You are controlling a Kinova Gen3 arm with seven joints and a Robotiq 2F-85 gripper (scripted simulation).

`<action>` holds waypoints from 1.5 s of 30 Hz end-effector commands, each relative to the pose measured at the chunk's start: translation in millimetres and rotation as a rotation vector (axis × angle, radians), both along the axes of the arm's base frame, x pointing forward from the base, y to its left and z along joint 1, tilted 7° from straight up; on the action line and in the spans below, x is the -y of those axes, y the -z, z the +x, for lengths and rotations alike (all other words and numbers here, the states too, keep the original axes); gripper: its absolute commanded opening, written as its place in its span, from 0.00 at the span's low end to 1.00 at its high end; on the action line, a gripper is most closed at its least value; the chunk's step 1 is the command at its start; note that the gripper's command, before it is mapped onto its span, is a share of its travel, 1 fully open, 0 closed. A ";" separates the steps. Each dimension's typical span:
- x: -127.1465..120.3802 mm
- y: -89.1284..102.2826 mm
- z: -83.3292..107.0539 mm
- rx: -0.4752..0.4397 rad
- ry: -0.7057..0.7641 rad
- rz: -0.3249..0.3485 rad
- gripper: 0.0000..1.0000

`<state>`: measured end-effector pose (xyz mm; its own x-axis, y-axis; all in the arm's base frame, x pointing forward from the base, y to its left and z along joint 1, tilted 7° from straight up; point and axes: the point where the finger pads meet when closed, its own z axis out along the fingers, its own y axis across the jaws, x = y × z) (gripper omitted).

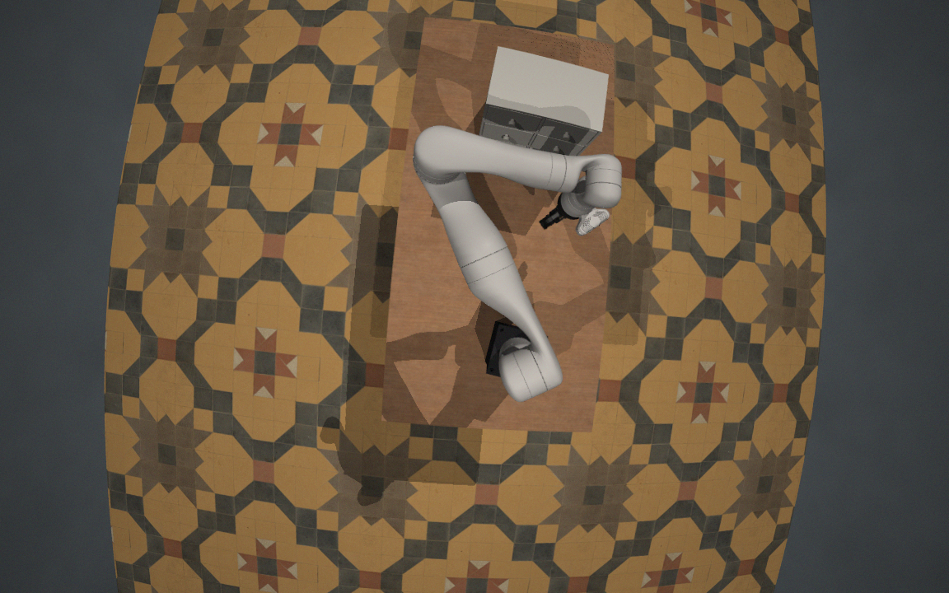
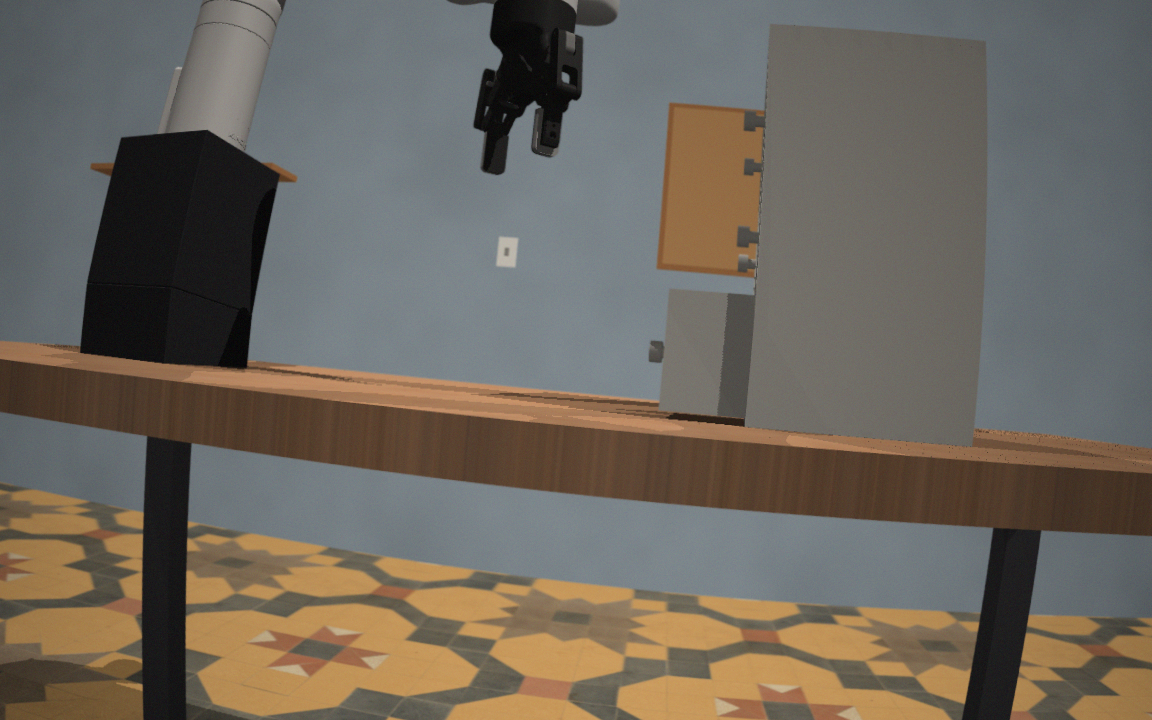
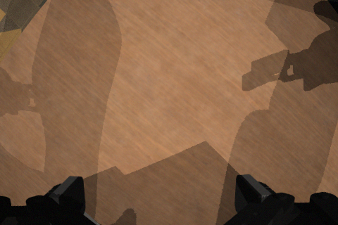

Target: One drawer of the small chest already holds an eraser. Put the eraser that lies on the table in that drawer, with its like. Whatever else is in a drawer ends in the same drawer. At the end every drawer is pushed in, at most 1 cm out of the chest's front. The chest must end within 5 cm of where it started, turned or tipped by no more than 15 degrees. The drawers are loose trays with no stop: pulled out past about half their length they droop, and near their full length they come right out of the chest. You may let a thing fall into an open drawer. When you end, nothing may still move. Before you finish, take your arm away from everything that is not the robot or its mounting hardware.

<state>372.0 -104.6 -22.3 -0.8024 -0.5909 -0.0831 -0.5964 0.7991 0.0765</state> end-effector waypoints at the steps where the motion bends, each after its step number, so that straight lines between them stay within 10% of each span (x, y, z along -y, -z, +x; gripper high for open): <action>1: -1.2 -1.8 -0.4 0.009 -0.049 0.000 1.00; 45: -15.1 -18.5 -22.9 0.139 -1.210 -0.027 1.00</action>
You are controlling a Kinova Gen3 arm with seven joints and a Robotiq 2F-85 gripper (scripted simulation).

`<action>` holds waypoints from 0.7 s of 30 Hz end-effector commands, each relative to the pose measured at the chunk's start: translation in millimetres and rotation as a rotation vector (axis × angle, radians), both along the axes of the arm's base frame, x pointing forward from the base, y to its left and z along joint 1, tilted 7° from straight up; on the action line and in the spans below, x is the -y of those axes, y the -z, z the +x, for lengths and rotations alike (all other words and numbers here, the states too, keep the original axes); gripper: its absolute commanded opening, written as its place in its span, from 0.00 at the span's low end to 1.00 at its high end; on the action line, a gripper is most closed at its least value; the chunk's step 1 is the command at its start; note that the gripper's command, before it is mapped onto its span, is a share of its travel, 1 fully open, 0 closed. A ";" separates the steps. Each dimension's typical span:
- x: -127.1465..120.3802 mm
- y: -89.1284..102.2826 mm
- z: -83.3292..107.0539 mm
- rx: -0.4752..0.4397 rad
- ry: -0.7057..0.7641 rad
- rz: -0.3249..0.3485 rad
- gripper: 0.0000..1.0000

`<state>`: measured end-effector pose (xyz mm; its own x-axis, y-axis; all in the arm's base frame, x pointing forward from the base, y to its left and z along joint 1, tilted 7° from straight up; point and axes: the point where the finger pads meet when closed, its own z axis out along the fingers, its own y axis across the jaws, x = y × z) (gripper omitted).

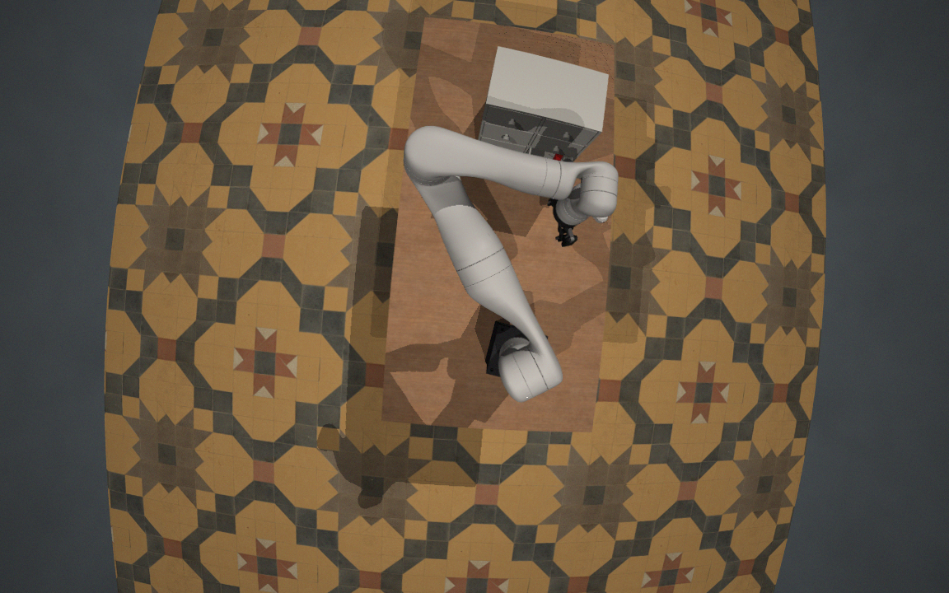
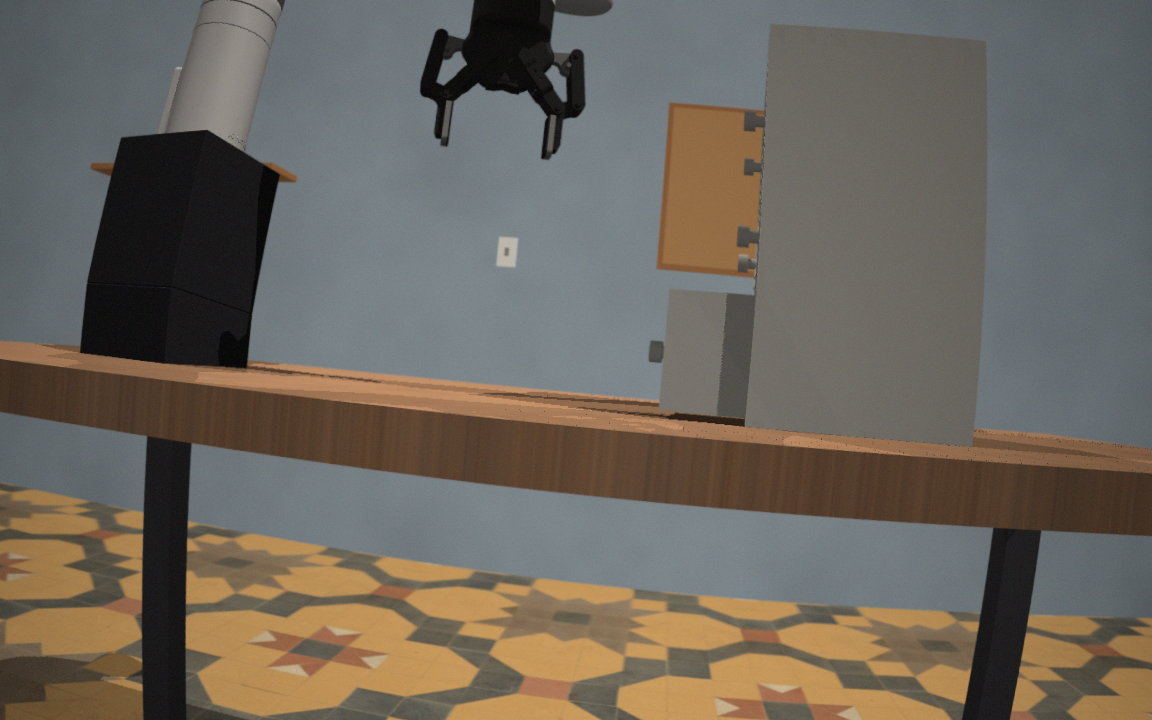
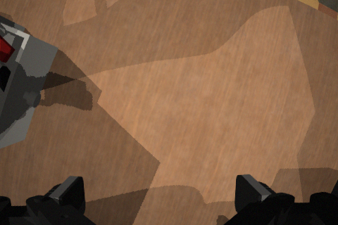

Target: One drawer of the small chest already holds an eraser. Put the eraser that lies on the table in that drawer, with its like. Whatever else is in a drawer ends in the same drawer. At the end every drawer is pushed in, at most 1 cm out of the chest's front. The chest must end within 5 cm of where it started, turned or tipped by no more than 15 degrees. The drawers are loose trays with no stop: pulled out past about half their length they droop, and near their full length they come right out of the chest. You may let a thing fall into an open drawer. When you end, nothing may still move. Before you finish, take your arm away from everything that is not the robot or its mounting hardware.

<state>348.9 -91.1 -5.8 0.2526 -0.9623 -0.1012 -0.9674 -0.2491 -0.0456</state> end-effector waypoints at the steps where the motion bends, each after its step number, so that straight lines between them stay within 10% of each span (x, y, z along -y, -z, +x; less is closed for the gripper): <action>1: -2.0 -2.4 -0.4 0.013 -0.061 0.001 1.00; 21: -7.4 -8.9 -9.1 0.063 -0.513 -0.009 1.00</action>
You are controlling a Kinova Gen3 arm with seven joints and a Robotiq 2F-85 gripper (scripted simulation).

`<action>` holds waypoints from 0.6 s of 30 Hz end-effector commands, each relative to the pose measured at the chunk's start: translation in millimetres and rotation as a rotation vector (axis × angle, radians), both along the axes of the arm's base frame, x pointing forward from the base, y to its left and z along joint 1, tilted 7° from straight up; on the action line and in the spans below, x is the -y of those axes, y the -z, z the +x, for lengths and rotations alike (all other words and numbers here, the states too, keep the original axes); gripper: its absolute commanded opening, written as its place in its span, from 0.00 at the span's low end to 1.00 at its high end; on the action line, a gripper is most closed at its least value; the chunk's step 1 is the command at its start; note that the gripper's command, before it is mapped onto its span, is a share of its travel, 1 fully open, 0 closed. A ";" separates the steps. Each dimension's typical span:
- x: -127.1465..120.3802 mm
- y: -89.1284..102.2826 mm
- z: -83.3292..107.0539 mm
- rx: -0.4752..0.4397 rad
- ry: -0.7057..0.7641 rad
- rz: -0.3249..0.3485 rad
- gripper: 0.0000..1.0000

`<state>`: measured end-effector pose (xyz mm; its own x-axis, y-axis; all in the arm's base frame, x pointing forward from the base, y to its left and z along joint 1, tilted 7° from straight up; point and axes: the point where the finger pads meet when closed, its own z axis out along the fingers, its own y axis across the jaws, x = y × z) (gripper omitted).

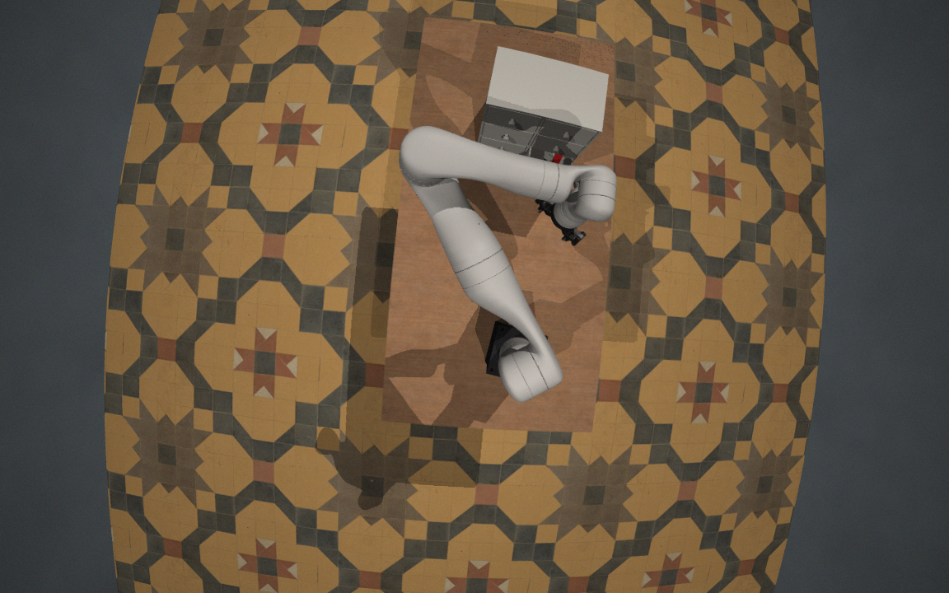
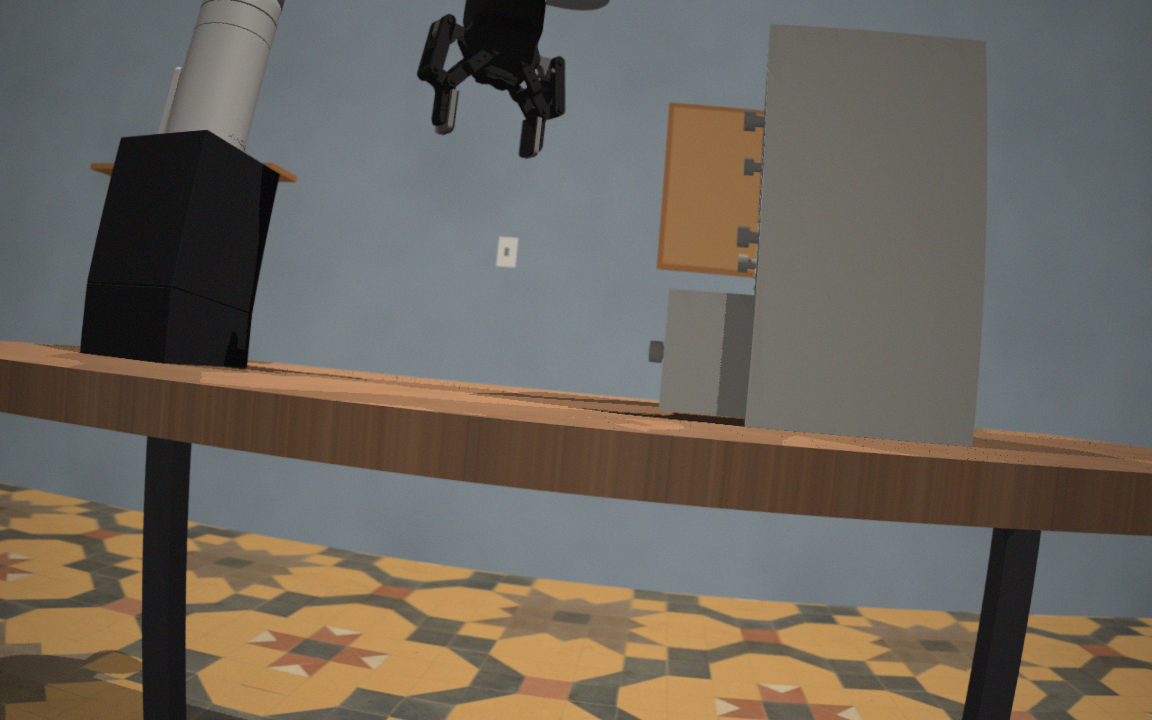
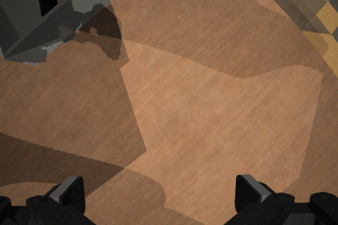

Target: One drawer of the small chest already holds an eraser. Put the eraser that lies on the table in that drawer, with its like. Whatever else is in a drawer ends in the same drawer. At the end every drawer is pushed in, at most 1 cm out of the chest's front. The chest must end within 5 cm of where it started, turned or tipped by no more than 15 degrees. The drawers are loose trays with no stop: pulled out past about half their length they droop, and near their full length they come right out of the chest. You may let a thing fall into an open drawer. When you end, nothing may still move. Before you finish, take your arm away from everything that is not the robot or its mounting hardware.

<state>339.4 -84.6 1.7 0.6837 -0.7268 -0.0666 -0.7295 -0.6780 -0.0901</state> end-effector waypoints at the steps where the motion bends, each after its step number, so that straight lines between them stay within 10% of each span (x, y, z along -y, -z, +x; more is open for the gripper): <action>1: -1.2 -1.7 -0.1 0.009 -0.044 0.001 1.00; 18: -5.2 -6.5 -6.5 0.046 -0.373 -0.007 1.00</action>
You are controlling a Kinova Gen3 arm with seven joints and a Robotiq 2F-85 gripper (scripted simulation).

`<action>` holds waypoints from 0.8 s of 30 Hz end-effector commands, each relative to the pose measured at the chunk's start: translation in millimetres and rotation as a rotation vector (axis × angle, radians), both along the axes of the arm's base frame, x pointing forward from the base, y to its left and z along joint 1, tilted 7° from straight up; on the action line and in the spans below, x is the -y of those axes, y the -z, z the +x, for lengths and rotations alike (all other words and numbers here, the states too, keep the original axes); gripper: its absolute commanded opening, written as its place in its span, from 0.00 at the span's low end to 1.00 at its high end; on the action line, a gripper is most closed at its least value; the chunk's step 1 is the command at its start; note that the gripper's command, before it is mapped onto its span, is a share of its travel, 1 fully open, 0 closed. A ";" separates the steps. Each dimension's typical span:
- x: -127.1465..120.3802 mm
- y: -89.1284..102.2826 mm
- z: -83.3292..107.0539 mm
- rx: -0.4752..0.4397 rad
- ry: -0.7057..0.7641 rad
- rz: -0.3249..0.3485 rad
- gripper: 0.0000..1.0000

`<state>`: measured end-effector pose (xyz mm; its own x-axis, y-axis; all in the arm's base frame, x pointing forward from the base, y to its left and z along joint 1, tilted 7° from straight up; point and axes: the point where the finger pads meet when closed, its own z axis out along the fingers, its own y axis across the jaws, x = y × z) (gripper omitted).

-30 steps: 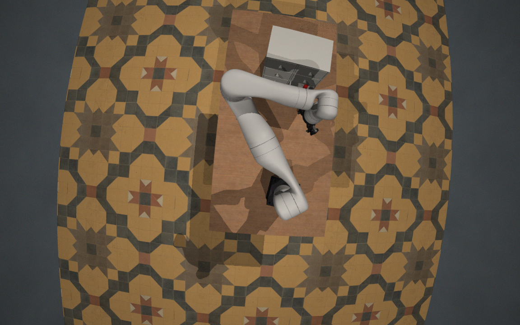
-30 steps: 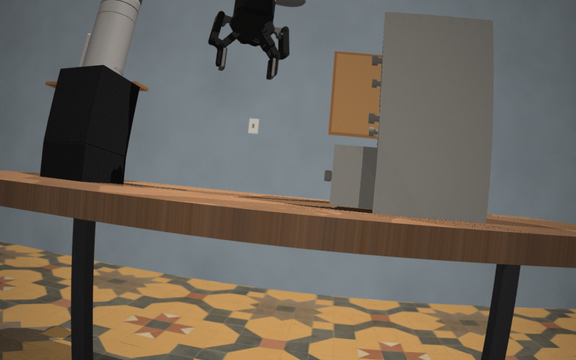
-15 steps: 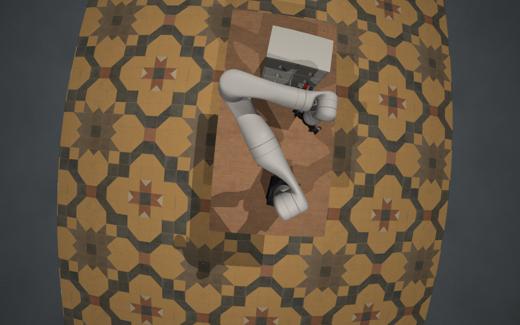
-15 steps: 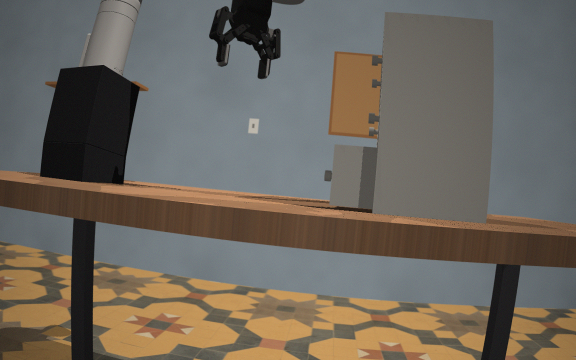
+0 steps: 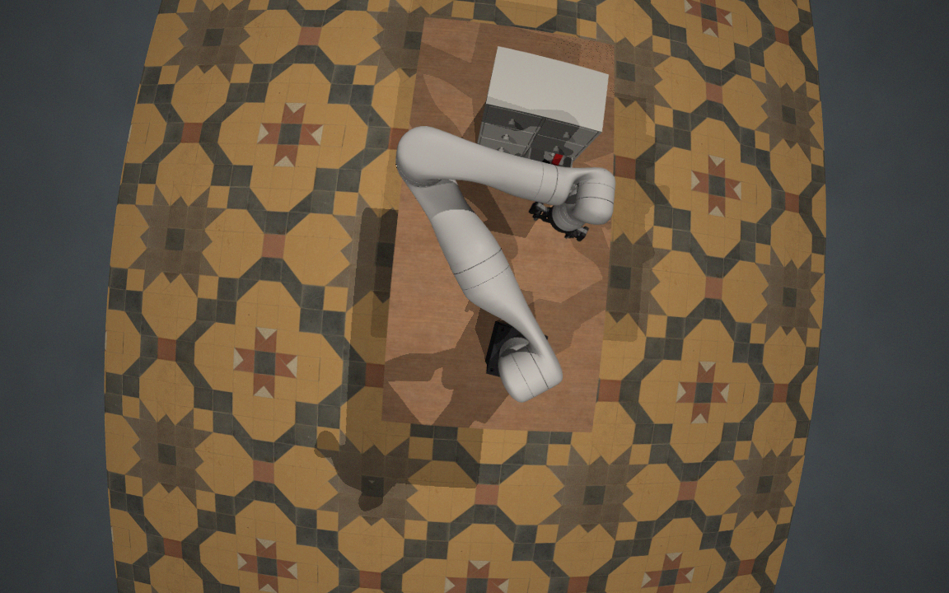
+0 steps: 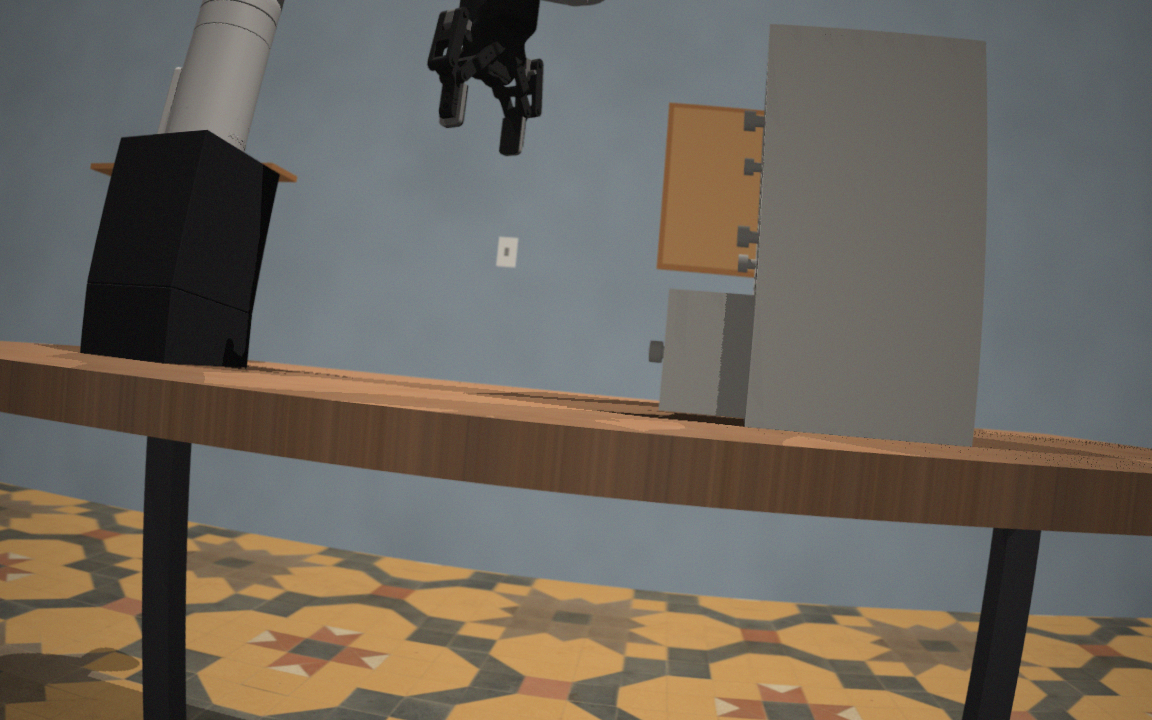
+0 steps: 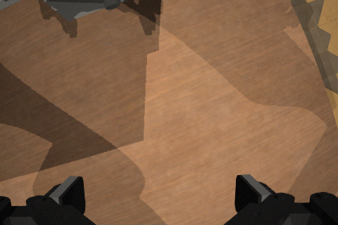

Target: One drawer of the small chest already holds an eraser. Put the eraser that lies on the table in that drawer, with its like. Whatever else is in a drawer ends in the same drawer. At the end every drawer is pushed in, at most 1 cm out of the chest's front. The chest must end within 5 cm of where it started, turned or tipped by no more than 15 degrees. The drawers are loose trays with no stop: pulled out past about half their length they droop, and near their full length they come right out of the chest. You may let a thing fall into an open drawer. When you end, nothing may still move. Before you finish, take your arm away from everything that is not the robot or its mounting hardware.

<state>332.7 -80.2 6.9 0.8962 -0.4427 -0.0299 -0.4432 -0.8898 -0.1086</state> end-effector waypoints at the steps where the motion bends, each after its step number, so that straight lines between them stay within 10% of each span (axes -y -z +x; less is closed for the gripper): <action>1: -1.0 -1.5 -0.1 0.007 -0.034 0.000 1.00; 24: -3.8 -4.8 -4.6 0.033 -0.268 -0.005 1.00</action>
<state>327.7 -76.8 11.0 0.9808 -0.1951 0.0004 -0.1938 -0.9744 -0.1135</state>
